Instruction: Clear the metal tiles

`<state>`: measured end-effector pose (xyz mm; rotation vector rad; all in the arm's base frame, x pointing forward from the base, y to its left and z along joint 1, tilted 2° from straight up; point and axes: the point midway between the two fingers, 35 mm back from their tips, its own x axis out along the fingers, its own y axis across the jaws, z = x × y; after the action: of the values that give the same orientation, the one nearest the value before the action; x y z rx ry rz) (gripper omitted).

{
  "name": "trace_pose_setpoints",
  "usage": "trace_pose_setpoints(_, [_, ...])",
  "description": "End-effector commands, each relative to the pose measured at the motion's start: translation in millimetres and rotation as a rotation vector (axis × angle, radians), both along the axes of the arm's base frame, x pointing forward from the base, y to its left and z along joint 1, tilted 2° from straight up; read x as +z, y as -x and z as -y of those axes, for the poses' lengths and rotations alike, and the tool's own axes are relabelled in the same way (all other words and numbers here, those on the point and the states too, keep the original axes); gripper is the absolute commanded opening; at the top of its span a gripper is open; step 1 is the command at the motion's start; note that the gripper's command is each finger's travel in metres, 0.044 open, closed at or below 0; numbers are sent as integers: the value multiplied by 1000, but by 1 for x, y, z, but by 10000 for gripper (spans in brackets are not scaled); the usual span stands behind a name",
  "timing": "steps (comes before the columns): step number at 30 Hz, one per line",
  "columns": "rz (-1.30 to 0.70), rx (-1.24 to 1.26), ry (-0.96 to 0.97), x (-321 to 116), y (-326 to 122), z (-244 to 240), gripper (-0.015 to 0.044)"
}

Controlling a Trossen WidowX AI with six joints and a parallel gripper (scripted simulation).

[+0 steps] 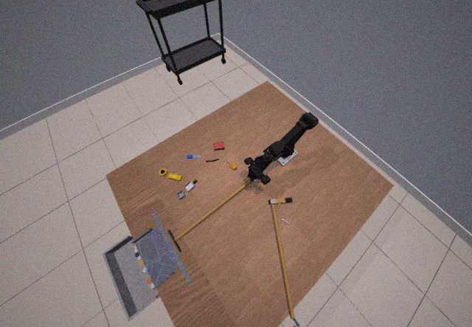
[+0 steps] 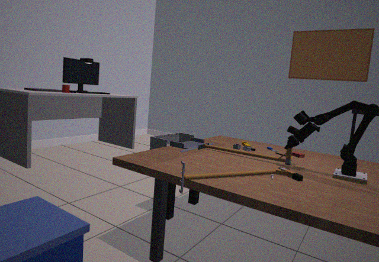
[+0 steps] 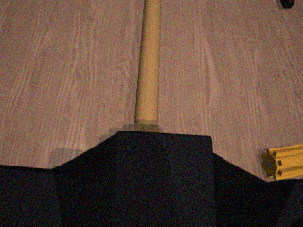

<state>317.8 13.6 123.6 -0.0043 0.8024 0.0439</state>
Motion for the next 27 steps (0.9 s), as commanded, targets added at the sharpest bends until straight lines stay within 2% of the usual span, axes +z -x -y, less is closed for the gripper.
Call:
trace_pose_setpoints(1, [9, -5, -1, -1, 6, 1, 0])
trace_pose_setpoints(27, [-1, 0, 0, -3, 6, 0, 0])
